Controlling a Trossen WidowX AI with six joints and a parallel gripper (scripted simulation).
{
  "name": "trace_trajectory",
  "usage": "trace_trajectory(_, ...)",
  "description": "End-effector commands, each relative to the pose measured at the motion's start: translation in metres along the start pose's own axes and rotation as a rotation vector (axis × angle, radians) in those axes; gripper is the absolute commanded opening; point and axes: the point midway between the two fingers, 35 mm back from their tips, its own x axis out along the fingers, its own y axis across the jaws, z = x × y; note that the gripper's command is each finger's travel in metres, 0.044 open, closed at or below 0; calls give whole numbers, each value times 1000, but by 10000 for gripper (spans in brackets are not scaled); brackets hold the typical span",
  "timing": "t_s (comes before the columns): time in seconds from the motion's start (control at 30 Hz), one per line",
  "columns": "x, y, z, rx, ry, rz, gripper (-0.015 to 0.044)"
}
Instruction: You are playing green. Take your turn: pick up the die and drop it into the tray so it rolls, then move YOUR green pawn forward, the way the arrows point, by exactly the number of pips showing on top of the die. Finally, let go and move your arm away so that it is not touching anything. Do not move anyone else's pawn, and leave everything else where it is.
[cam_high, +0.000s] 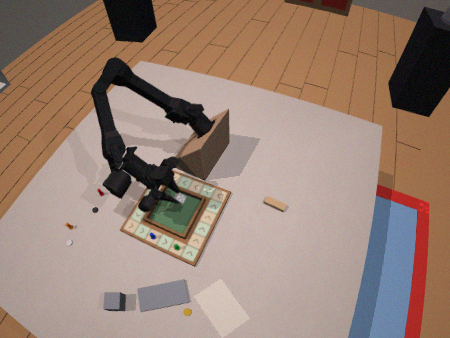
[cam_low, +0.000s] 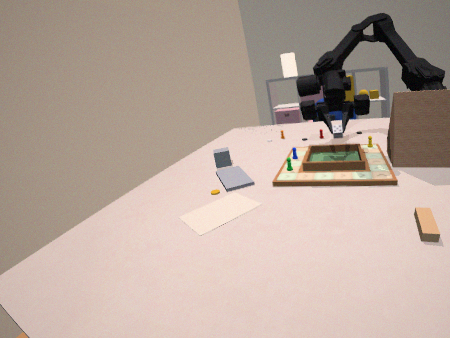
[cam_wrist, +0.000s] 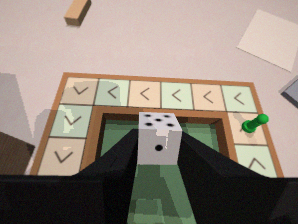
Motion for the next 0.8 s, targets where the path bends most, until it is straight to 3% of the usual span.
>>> trace_trajectory(0.0,-35,-12,5,-8,-15,-32,0)
trace_trajectory(0.73,-36,-10,4,-10,-10,-30,0)
trace_trajectory(0.77,-36,-10,4,-10,-10,-30,26)
